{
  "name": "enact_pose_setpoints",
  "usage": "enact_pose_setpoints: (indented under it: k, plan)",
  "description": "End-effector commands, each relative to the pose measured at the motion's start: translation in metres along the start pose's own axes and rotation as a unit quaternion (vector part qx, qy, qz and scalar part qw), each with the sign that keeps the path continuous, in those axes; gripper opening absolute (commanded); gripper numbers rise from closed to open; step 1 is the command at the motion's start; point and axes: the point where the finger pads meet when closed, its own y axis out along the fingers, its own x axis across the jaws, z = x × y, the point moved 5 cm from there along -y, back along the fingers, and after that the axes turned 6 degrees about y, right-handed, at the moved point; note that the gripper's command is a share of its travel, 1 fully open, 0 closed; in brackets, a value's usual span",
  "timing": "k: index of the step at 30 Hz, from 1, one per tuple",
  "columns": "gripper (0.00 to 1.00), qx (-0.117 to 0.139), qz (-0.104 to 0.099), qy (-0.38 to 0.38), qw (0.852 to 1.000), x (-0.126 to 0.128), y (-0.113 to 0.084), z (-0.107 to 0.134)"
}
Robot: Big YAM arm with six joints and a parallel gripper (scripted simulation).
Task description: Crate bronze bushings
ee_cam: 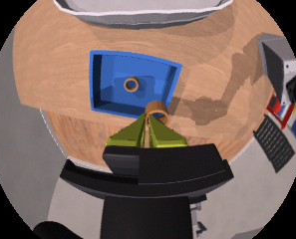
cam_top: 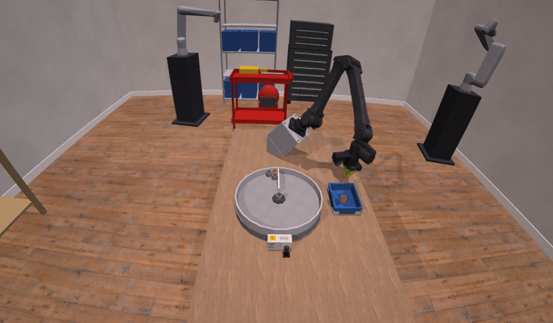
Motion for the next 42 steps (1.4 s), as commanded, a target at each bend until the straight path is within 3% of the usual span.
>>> enact_pose_setpoints:
  k: [1, 29, 42]
  plan:
    - [0.00, 0.004, -0.019, -0.004, 1.000, 0.0180, -0.0127, 0.0112]
    - [0.00, 0.000, -0.011, -0.006, 1.000, 0.0189, -0.0095, 0.0100]
    - [0.00, 0.003, -0.019, -0.010, 1.000, 0.0203, -0.0137, 0.0124]
